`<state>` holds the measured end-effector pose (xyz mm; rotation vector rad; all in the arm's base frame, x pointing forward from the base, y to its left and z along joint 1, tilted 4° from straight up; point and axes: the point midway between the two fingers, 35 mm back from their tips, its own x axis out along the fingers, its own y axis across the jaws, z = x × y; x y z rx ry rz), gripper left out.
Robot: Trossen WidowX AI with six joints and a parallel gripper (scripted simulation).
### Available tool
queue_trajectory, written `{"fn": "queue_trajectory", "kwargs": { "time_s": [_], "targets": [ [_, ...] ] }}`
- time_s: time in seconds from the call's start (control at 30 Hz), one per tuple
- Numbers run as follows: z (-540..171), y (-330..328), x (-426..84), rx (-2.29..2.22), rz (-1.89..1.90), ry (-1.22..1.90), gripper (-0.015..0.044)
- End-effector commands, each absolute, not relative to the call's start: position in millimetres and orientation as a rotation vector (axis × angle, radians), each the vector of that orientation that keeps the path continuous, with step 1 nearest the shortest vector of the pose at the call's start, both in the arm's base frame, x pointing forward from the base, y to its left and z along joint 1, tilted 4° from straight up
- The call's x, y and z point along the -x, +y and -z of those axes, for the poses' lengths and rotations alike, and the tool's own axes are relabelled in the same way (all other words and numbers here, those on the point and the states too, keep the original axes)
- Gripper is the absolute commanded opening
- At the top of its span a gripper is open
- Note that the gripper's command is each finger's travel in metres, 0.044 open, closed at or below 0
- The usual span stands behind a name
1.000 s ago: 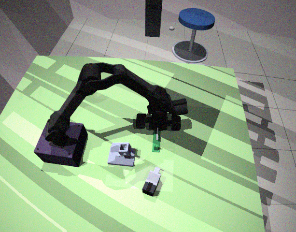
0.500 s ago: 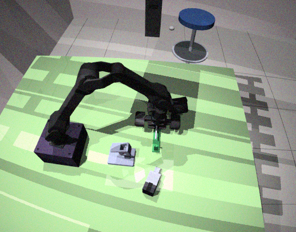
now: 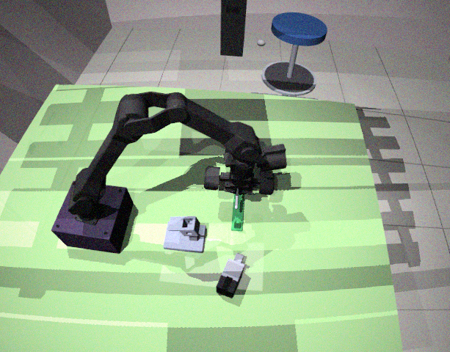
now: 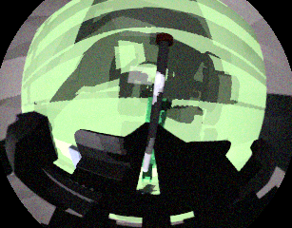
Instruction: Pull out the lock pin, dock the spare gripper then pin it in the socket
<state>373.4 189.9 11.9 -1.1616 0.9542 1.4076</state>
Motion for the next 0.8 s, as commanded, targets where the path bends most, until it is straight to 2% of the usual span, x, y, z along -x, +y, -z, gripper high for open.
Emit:
{"fn": "queue_trajectory", "kwargs": {
  "time_s": [0.0, 0.77],
  "targets": [
    [-11, 189, -373, 1.161, -1.408, 0.955, 0.0000],
    [-28, 133, -388, 1.159, -1.400, 0.963, 0.0000]
  ]
}}
